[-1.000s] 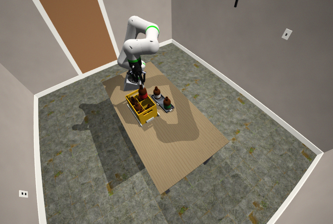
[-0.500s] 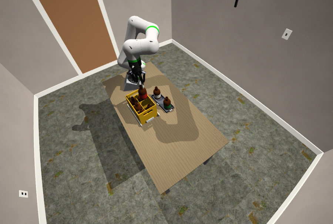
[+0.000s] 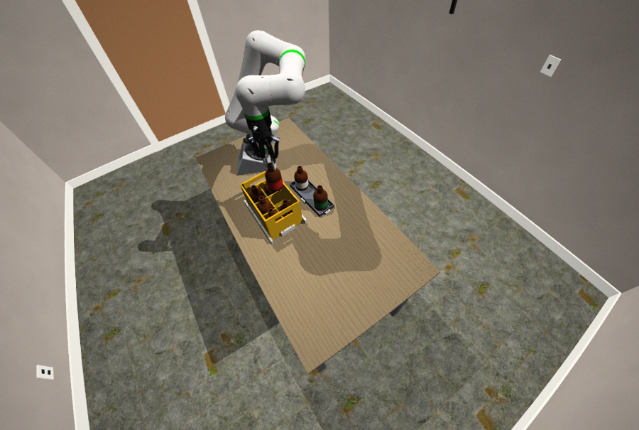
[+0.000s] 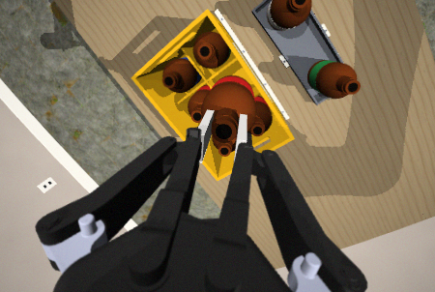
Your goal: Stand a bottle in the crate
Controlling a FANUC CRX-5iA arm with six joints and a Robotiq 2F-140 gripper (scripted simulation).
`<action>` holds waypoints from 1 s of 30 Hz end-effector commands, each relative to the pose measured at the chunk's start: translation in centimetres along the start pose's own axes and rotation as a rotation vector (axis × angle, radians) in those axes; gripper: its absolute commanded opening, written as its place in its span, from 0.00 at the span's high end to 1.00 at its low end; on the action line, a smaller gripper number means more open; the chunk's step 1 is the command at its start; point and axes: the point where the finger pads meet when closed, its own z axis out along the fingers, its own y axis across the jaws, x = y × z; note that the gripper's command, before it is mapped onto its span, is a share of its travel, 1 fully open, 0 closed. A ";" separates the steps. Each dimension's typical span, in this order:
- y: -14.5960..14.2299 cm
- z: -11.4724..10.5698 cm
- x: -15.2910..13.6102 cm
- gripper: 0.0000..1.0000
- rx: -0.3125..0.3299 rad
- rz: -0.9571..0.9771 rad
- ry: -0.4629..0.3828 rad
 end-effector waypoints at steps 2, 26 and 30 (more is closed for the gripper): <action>0.0 0.0 0.0 1.00 0.000 0.000 0.000; 0.0 0.1 0.0 1.00 0.000 0.000 0.000; 0.0 0.3 0.0 1.00 0.000 0.000 0.000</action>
